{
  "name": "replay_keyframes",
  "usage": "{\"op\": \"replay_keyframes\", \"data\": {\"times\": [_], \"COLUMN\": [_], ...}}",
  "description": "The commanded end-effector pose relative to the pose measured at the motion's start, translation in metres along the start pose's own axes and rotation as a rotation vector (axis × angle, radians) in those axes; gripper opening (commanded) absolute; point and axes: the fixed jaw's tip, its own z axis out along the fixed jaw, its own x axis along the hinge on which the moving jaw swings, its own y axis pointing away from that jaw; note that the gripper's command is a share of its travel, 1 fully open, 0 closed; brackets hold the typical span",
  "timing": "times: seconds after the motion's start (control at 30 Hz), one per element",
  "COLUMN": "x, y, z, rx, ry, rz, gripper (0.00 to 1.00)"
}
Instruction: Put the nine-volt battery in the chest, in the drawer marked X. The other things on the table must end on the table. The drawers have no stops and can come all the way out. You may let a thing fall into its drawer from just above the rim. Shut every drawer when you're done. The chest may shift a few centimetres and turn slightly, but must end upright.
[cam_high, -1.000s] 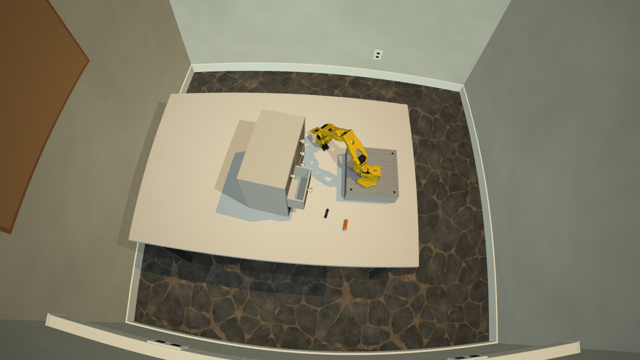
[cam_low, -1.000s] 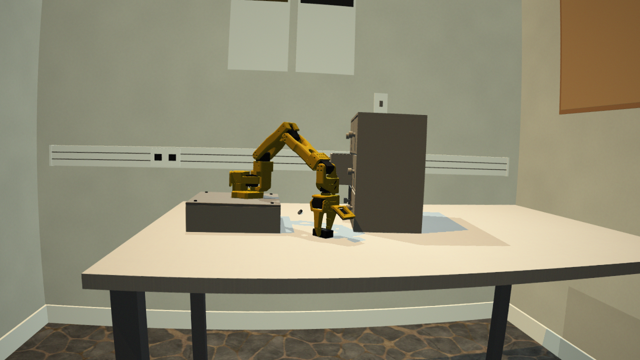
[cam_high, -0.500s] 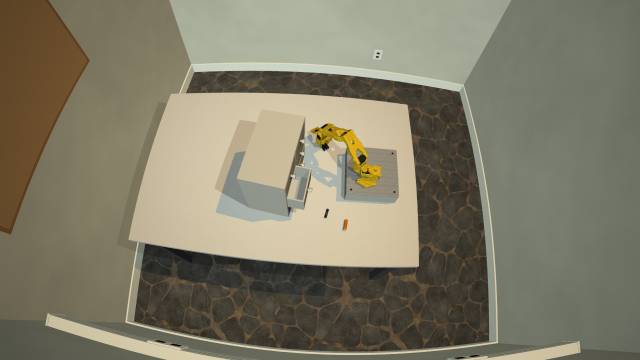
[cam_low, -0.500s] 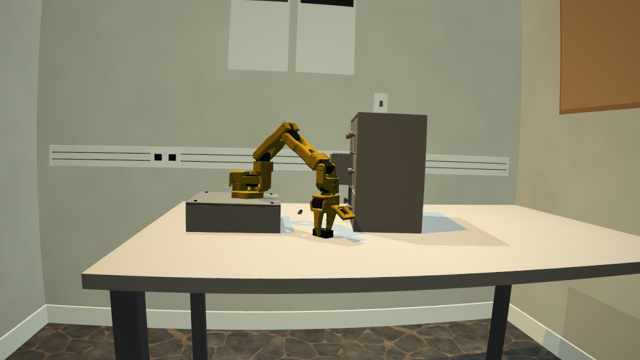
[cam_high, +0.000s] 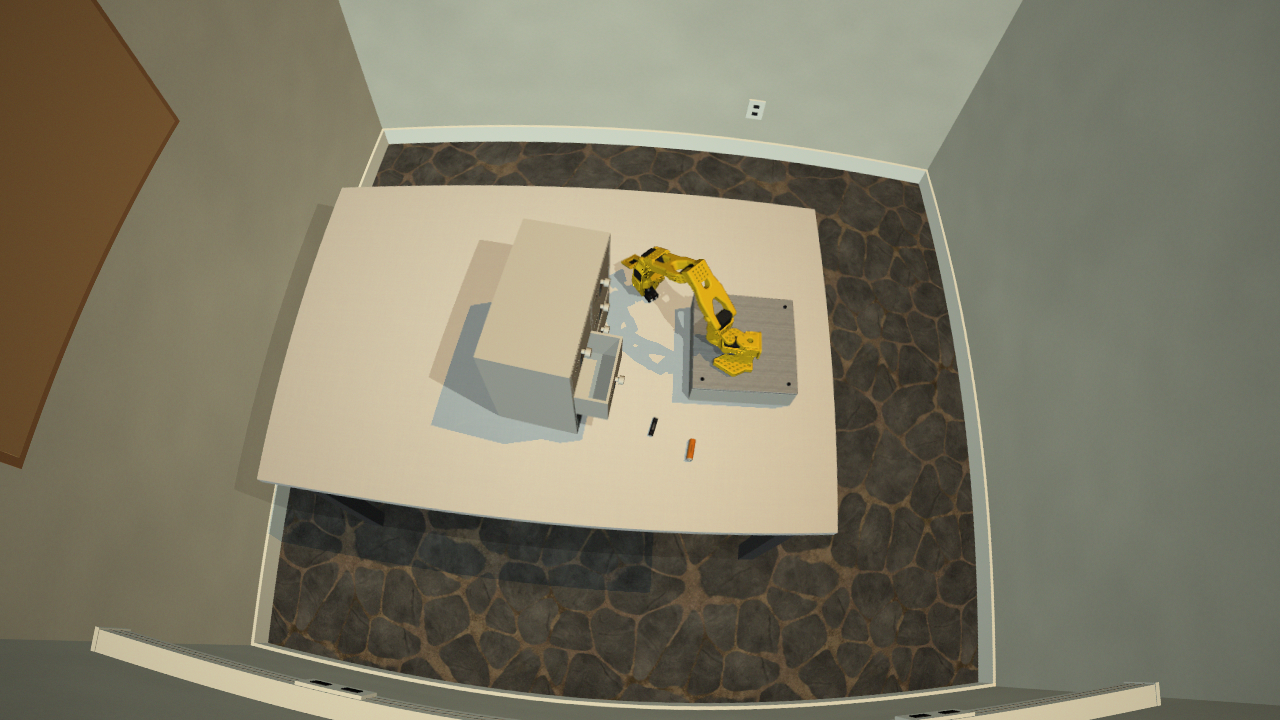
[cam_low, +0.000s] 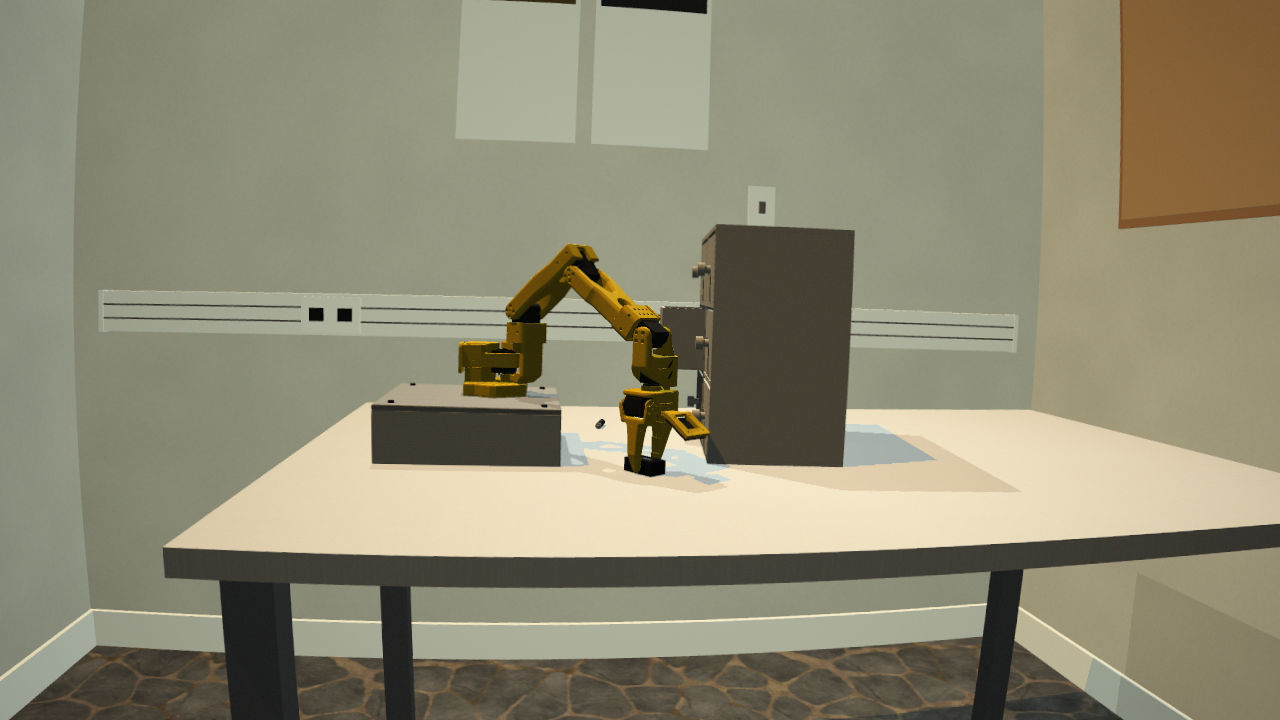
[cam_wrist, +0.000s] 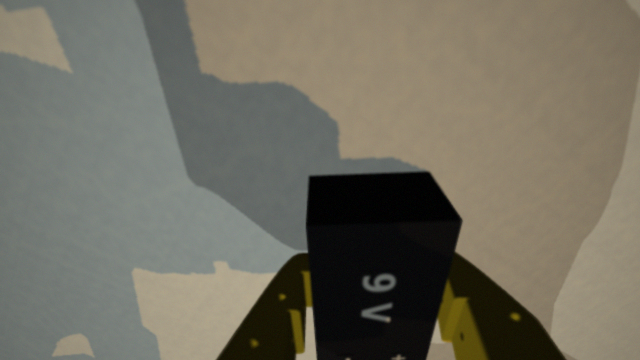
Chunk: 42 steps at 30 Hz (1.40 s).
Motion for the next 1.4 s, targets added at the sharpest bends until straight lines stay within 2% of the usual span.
{"op": "replay_keyframes", "data": {"times": [0.0, 0.67, 0.93, 1.37], "x": [0.002, 0.002, 0.002, 0.05], "y": [0.0, -0.001, -0.001, 0.033], "z": [-0.009, -0.05, -0.05, -0.053], "rx": [0.0, 0.0, 0.0, -0.002], "ry": [0.008, 0.008, 0.008, 0.007], "rz": [0.007, 0.007, 0.007, -0.271], "gripper": [0.0, 0.0, 0.0, 0.0]}}
